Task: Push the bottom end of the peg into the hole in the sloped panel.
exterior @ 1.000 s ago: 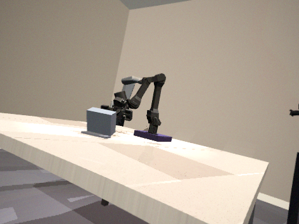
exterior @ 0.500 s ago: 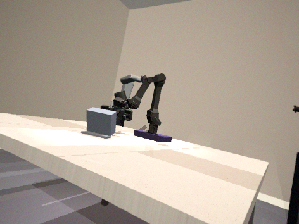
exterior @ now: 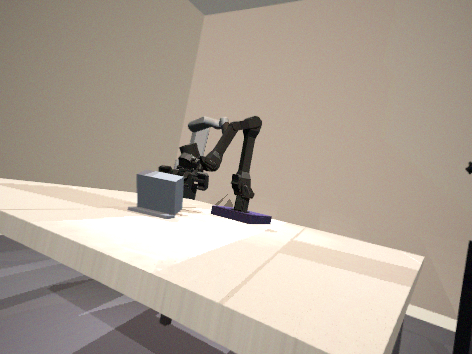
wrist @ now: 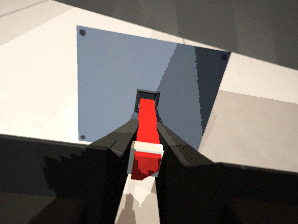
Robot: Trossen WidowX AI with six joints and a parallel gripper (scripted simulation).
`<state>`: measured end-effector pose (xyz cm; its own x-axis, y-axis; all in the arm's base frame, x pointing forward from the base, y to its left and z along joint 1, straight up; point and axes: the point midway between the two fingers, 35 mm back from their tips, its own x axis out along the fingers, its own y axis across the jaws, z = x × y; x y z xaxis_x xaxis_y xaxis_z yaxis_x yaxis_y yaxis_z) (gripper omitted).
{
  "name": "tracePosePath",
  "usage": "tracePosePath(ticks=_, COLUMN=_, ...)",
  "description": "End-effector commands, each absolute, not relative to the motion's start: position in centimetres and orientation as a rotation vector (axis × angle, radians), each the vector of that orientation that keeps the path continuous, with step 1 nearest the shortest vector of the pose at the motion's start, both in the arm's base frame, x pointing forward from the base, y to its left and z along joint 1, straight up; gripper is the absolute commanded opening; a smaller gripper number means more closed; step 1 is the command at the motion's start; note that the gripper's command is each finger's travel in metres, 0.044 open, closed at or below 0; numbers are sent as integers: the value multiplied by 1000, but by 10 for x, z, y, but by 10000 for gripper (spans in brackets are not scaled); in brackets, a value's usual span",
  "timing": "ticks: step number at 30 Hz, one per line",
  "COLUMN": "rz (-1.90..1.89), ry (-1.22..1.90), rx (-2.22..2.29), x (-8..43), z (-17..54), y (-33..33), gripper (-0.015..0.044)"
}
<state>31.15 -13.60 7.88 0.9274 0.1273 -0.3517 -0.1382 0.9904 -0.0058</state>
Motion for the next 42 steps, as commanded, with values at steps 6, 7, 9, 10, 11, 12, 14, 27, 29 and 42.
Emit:
tracePosePath(ticks=6, rz=137, ry=350, rx=-40, x=316, z=81, y=-137, gripper=0)
tracePosePath(ticks=7, rz=137, ry=350, rx=-40, x=317, z=81, y=-137, gripper=0)
tracePosePath(ticks=9, rz=137, ry=350, rx=-40, x=317, z=81, y=-137, gripper=0)
tracePosePath(ticks=10, rz=137, ry=350, rx=-40, x=317, z=80, y=-137, gripper=0)
tracePosePath(ticks=11, rz=137, ry=350, rx=-40, x=317, z=80, y=-137, gripper=0)
tracePosePath(ticks=12, rz=137, ry=350, rx=-40, x=317, z=80, y=-138, gripper=0)
tracePosePath(ticks=14, rz=137, ry=350, rx=-40, x=317, z=79, y=-138, gripper=0)
tracePosePath(ticks=27, rz=137, ry=350, rx=-40, x=321, z=75, y=-137, gripper=0)
tracePosePath(ticks=29, rz=137, ry=350, rx=-40, x=322, z=75, y=-137, gripper=0)
tracePosePath(ticks=42, rz=137, ry=349, rx=-40, x=328, z=72, y=-135, gripper=0)
